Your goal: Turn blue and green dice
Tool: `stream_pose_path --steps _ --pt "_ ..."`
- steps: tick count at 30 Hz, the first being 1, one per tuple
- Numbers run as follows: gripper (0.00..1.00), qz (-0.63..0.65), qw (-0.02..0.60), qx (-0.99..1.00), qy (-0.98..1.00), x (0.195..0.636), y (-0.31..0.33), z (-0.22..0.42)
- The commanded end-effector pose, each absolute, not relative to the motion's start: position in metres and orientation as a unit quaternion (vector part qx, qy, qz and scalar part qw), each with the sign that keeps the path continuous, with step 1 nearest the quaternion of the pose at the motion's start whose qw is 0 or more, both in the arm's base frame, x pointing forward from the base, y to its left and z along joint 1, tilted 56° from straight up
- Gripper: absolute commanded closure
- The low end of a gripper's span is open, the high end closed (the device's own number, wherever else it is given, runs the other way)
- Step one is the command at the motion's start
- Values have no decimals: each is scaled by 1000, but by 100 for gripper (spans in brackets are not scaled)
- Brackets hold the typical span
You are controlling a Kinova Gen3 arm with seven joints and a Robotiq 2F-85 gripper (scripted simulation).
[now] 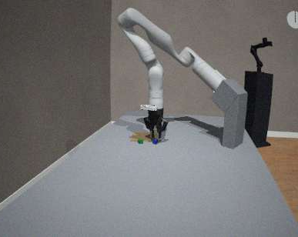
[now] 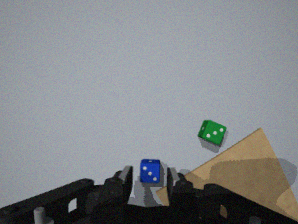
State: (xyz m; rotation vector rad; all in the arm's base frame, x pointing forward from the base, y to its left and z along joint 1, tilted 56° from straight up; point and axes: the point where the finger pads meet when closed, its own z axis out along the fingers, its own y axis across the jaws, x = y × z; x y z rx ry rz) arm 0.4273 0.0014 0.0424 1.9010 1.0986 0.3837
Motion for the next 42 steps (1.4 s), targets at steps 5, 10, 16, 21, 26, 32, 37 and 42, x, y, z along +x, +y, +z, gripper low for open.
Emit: stream_pose_path --steps 5,10,16,21,26,32,37,42 --pt "65 155 440 766 443 427 2 43" --pt "65 155 440 766 443 427 2 43" --pt "65 155 440 766 443 427 2 43" --pt "65 155 440 766 443 427 2 43" --pt "65 155 440 766 443 427 2 43" --pt "65 155 440 766 443 428 2 42" --pt "65 155 440 766 443 428 1 41" --pt "65 155 440 766 443 432 -2 38"
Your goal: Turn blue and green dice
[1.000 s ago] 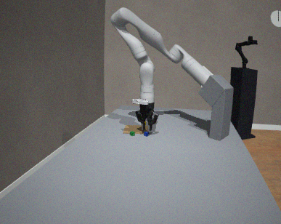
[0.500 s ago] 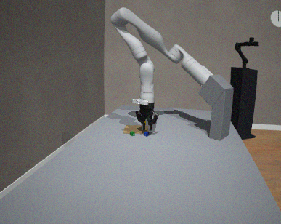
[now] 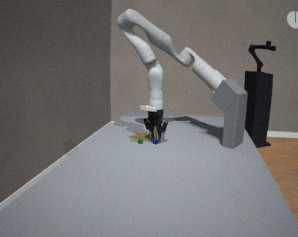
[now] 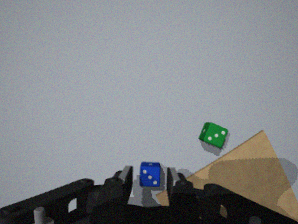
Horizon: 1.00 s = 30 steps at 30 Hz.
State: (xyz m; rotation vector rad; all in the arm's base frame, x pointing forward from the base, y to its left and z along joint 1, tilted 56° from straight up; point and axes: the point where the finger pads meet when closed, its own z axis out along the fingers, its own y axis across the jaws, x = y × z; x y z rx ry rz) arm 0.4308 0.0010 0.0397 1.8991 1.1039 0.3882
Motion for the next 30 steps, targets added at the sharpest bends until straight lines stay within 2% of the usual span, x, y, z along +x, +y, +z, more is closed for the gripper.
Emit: stream_pose_path --steps 1,30 --pt "65 155 440 766 443 433 -3 38" --pt "65 155 440 766 443 442 -11 29"
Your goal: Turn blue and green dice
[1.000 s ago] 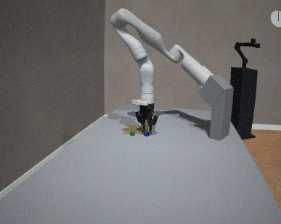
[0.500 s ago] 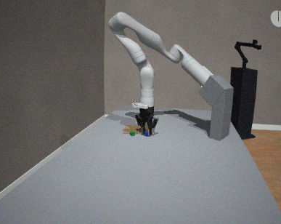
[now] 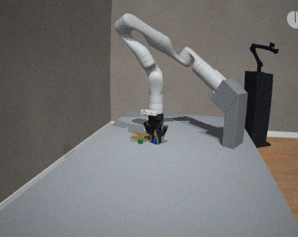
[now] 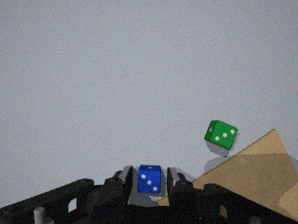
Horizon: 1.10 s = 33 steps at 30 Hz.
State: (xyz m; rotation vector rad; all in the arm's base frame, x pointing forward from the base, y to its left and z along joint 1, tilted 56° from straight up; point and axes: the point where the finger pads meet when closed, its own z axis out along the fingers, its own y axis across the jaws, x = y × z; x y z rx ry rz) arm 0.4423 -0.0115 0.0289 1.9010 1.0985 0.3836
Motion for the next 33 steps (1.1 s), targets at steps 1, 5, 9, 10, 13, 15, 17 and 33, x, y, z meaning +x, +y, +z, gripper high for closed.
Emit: stream_pose_path --steps 1,5,9,10,13,15,17,33 --pt "65 155 440 766 443 442 -11 29" --pt "65 155 440 766 443 442 -11 29" --pt "65 155 440 766 443 442 -11 29" --pt "65 155 440 766 443 442 -11 29" --pt "65 155 440 766 443 442 -11 29" --pt "65 155 440 766 443 442 -11 29" --pt "65 155 440 766 443 442 -11 29" --pt "85 155 440 766 443 442 -11 29"
